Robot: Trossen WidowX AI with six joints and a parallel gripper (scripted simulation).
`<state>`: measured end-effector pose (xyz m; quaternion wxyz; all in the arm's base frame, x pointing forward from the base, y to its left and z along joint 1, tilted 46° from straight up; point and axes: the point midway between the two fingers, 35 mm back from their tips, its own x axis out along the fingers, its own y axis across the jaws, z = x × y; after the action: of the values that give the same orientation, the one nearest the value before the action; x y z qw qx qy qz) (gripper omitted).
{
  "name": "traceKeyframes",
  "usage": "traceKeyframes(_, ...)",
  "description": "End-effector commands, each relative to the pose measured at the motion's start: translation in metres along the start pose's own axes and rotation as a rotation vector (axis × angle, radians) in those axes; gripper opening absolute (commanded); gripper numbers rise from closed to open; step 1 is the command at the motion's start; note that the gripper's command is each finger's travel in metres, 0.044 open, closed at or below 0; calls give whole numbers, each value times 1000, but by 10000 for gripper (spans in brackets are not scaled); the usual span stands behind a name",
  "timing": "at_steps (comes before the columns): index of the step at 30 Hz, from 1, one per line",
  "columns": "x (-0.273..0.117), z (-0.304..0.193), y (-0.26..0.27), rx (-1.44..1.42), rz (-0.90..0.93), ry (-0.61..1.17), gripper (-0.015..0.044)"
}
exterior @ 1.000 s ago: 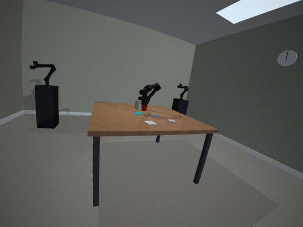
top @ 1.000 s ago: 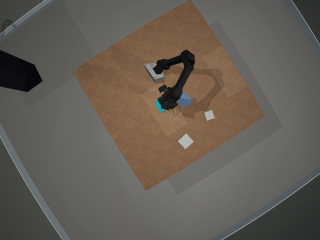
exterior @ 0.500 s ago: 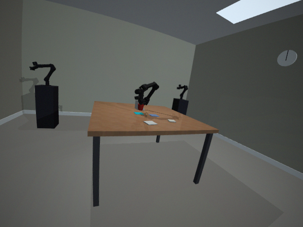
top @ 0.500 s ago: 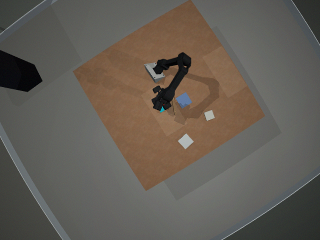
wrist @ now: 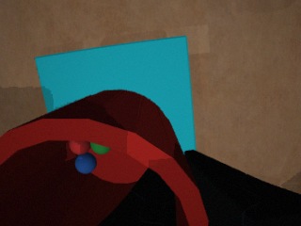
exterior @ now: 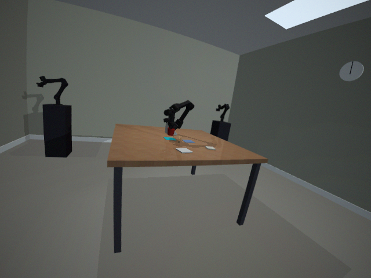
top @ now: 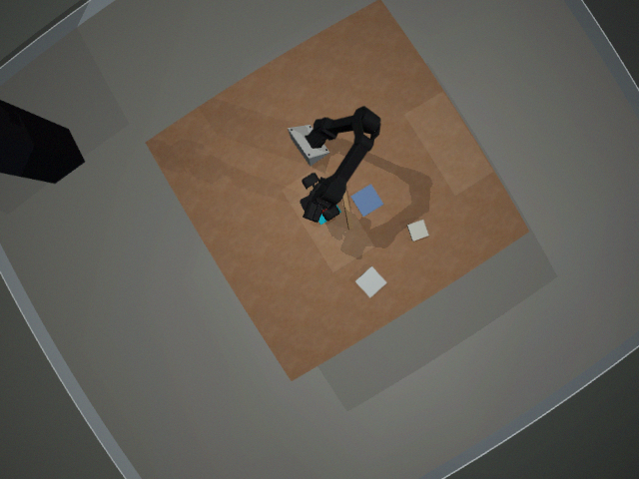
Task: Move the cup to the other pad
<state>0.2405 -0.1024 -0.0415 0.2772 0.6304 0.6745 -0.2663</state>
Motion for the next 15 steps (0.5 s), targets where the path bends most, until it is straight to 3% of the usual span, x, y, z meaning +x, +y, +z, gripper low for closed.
traceKeyframes(1, 7, -1, -1, 7, 1, 6, 0)
traceKeyframes(15, 26, -1, -1, 7, 1, 6, 0)
